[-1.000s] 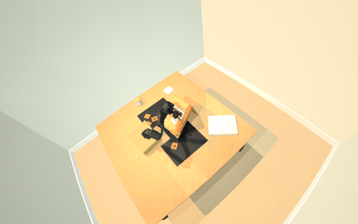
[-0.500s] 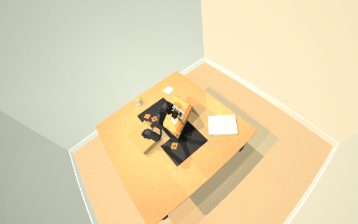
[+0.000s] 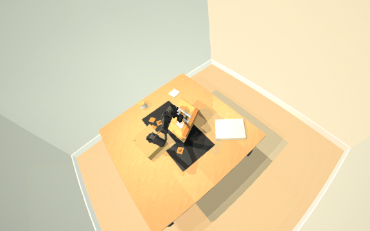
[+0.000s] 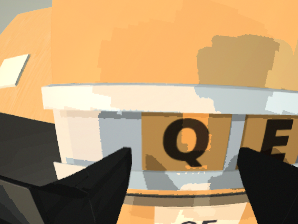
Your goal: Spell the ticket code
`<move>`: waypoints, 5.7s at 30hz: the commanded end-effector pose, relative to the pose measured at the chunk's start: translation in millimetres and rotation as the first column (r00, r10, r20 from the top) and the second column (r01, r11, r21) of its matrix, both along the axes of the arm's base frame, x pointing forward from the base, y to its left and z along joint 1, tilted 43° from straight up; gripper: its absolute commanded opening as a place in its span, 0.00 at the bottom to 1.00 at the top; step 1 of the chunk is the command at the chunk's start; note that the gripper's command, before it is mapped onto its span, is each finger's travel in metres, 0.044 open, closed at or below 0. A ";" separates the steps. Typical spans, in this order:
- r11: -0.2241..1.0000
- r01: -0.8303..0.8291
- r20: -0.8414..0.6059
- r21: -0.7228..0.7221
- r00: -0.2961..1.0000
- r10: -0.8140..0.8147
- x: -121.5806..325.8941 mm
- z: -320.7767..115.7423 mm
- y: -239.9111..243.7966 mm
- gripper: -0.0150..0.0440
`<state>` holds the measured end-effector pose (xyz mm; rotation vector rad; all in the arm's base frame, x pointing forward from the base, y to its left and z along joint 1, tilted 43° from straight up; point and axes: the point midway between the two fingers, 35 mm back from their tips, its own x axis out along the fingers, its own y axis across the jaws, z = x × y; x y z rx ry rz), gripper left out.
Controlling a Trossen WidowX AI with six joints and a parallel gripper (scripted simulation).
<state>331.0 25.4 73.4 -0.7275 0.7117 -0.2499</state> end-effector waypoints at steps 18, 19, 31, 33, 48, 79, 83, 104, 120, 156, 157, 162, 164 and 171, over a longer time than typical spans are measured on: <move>1.000 0.004 0.006 0.004 1.000 -0.004 -8.8 3.6 6.0 0.75; 1.000 0.004 0.006 0.004 1.000 -0.004 -9.1 3.8 6.2 0.75; 1.000 0.004 0.006 0.004 1.000 -0.004 -12.9 5.8 8.6 0.75; 1.000 0.004 0.006 0.004 1.000 -0.004 -13.4 6.2 9.0 0.75; 1.000 0.004 0.006 0.004 1.000 -0.004 -16.8 9.3 10.5 0.75; 1.000 -0.001 -0.003 0.000 1.000 0.001 -18.4 11.3 11.0 0.31; 1.000 -0.001 -0.003 0.000 1.000 0.001 -18.4 11.3 11.0 0.25; 0.970 0.241 -0.315 0.002 0.921 -0.228 8.3 -6.8 31.8 0.25; 0.890 0.439 -0.459 -0.124 0.770 -0.444 10.5 -7.5 38.7 0.25; 0.890 0.439 -0.458 -0.123 0.770 -0.444 18.3 -13.4 33.4 0.25; 0.890 0.439 -0.458 -0.123 0.770 -0.444 18.7 -13.7 33.2 0.25; 0.890 0.439 -0.458 -0.123 0.770 -0.444 20.5 -15.1 32.3 0.25; 0.890 0.439 -0.458 -0.123 0.771 -0.444 21.3 -15.6 31.9 0.25; 0.890 0.439 -0.457 -0.123 0.771 -0.444 23.9 -17.3 30.5 0.25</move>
